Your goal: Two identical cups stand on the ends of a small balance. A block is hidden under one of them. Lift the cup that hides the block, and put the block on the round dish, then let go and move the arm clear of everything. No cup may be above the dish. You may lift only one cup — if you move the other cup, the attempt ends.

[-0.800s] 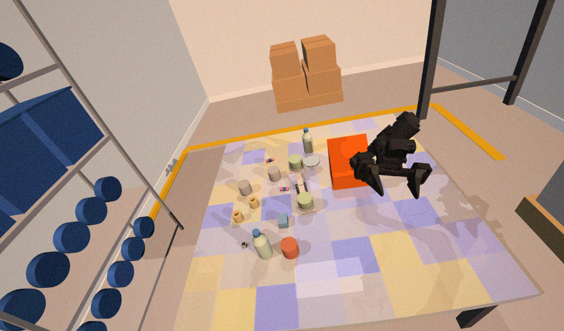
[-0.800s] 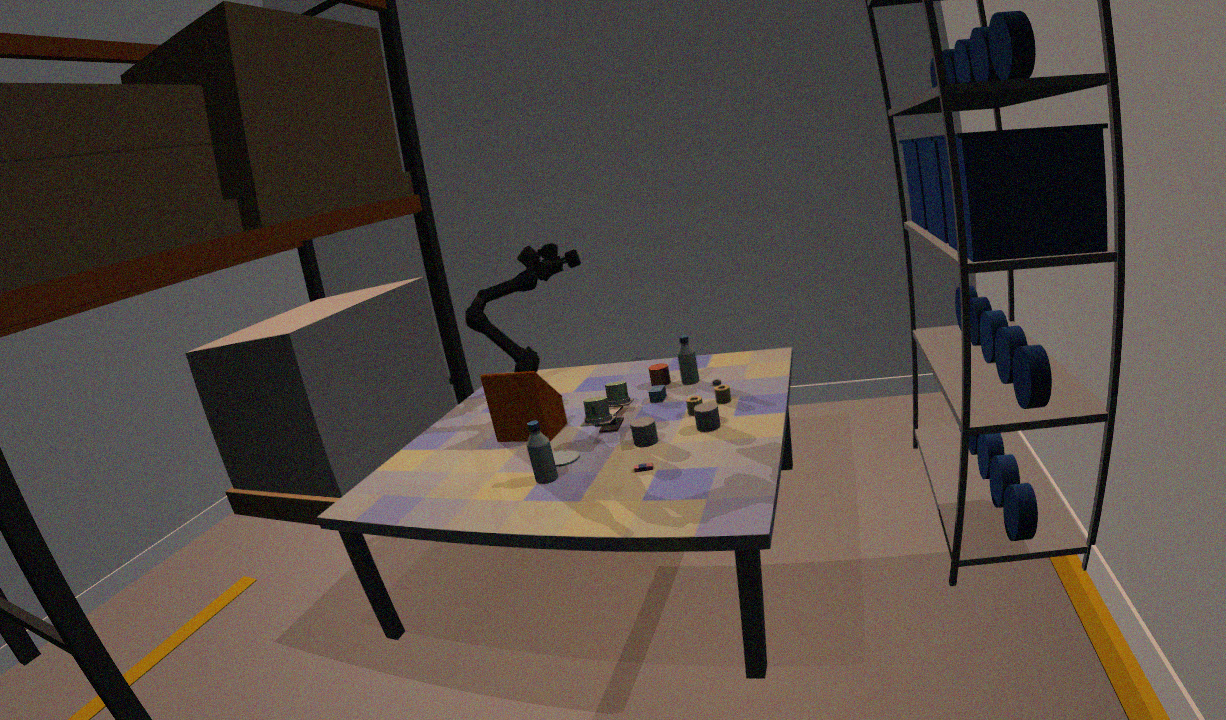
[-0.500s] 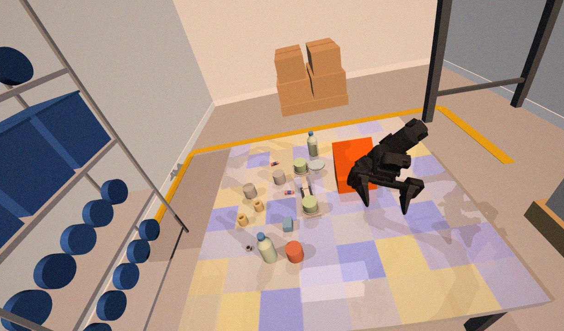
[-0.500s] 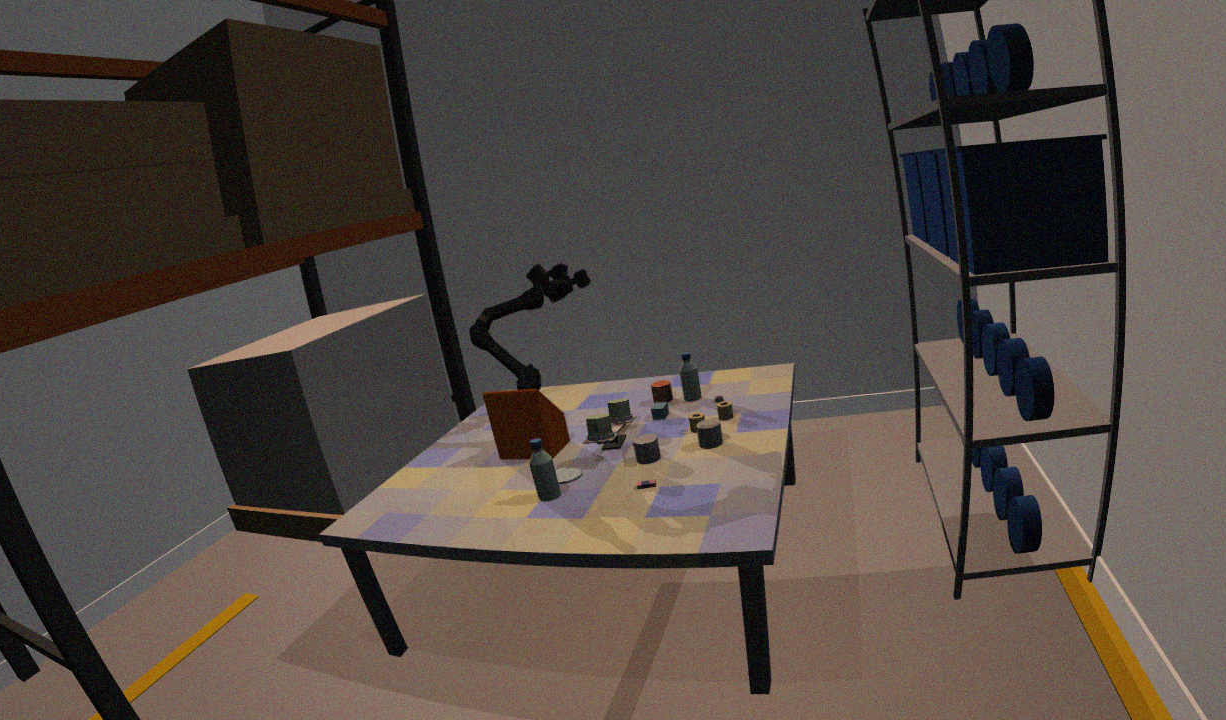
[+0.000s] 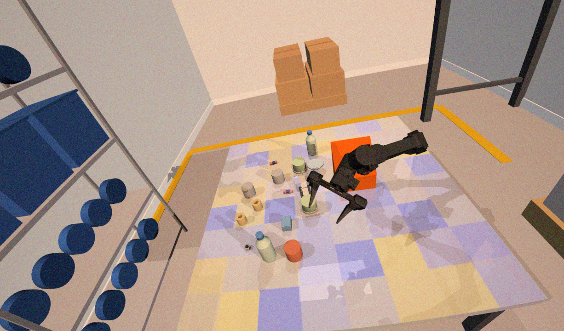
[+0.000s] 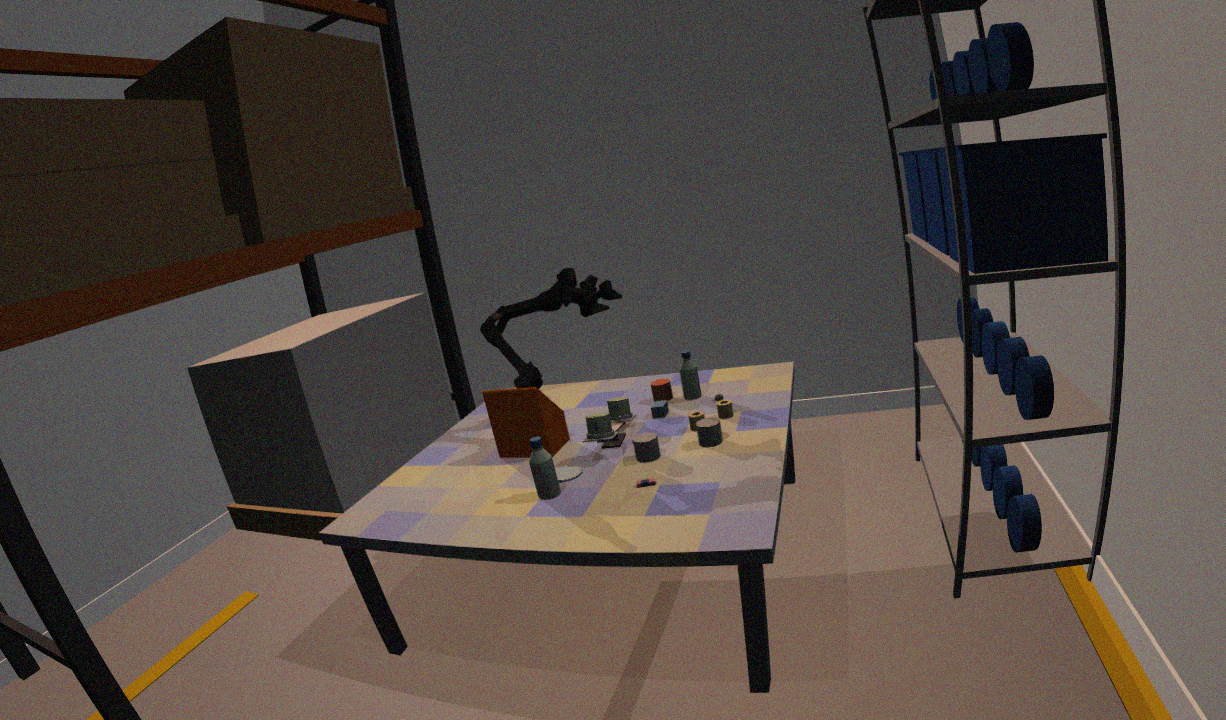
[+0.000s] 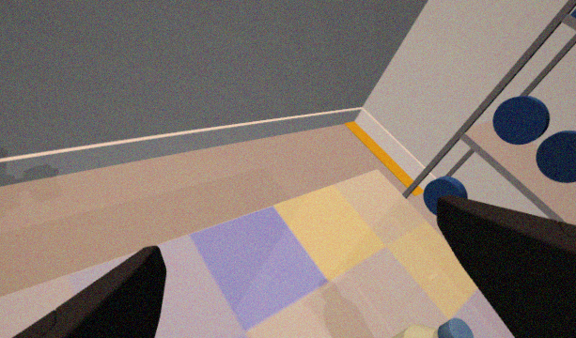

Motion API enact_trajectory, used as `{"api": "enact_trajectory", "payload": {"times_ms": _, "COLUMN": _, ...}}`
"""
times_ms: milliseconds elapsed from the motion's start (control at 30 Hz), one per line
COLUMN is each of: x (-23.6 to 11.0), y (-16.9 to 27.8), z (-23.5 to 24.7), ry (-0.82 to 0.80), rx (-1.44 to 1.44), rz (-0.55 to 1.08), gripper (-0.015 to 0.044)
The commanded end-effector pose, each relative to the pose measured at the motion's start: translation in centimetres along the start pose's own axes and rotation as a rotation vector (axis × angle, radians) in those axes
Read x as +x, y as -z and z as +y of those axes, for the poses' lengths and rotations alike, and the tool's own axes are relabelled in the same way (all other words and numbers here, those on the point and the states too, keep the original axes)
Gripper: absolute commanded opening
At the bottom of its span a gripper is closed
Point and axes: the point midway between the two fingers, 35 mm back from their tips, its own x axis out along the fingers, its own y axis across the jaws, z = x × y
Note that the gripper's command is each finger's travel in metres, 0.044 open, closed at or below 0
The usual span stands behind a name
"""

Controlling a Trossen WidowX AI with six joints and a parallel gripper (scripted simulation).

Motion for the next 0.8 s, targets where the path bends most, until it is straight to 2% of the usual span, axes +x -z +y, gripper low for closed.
{"api": "enact_trajectory", "payload": {"times_ms": 0, "x": 0.3, "y": 3.6, "z": -3.0, "ry": 0.066, "rx": -0.002, "rz": 0.111, "gripper": 0.0440}}
{"api": "enact_trajectory", "payload": {"times_ms": 167, "x": -0.3, "y": 8.0, "z": -6.8, "ry": 0.149, "rx": 0.006, "rz": 0.248, "gripper": 0.0440}}
{"api": "enact_trajectory", "payload": {"times_ms": 367, "x": -2.7, "y": 13.7, "z": -11.3, "ry": 0.243, "rx": 0.046, "rz": 0.418, "gripper": 0.0440}}
{"api": "enact_trajectory", "payload": {"times_ms": 533, "x": -5.8, "y": 18.1, "z": -14.3, "ry": 0.308, "rx": 0.106, "rz": 0.545, "gripper": 0.0440}}
{"api": "enact_trajectory", "payload": {"times_ms": 767, "x": -12.1, "y": 24.3, "z": -17.0, "ry": 0.385, "rx": 0.249, "rz": 0.702, "gripper": 0.0440}}
